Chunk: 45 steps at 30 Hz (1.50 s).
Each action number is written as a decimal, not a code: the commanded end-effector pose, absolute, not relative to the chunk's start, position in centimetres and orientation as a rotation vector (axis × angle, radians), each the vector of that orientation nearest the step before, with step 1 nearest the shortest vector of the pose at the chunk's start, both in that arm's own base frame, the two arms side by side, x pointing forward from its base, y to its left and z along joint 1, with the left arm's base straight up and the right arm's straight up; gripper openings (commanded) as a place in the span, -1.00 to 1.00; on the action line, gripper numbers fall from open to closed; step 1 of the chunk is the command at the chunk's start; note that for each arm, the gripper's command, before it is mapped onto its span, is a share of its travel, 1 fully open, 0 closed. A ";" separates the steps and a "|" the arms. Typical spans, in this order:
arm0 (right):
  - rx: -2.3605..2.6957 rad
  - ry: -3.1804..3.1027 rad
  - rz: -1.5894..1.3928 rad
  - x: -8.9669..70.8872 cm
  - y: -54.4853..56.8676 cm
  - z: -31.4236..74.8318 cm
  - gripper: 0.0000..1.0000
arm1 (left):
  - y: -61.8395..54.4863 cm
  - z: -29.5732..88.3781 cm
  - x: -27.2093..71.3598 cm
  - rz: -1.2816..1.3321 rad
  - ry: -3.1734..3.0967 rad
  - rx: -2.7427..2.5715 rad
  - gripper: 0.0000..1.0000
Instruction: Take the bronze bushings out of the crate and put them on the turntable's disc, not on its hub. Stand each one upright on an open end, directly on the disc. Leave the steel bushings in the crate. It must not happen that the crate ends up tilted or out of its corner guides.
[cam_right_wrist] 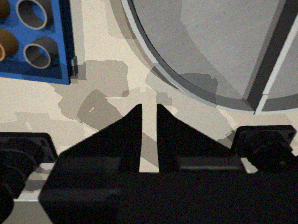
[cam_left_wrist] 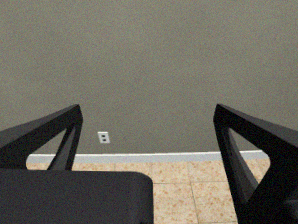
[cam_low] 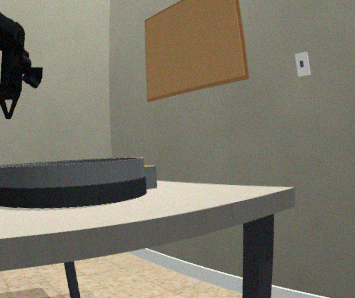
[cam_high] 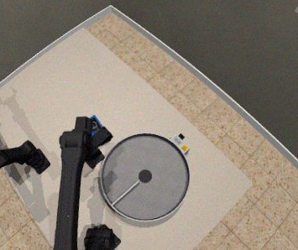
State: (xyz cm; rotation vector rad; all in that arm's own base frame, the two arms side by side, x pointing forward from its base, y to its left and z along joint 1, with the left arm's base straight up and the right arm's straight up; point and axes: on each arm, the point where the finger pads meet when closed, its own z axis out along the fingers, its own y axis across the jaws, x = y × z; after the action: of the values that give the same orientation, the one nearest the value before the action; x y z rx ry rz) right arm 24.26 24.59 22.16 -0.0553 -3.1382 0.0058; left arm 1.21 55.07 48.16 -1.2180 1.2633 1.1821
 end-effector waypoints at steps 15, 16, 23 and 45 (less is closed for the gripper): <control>0.801 -3.083 -0.056 26.7 33.2 24.3 -0.77 | 54.5 50.1 0.8 1.199 1.216 -1.199 1.00; 0.844 -3.072 -0.055 26.8 33.6 24.3 -0.77 | 54.5 50.1 0.8 1.199 1.216 -1.199 1.00; 1.151 -2.964 -0.040 27.2 36.4 24.3 -0.77 | 54.5 50.1 0.8 1.199 1.216 -1.199 1.00; 1.900 -2.555 -0.028 28.6 44.1 24.2 -0.77 | 54.5 50.1 0.8 1.199 1.216 -1.199 1.00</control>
State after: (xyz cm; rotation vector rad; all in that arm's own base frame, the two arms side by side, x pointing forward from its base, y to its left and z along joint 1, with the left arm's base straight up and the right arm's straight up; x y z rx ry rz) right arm 28.19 42.54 21.62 1.7605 -2.6014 0.0022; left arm 1.21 55.07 48.16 -1.2180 1.2632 1.1821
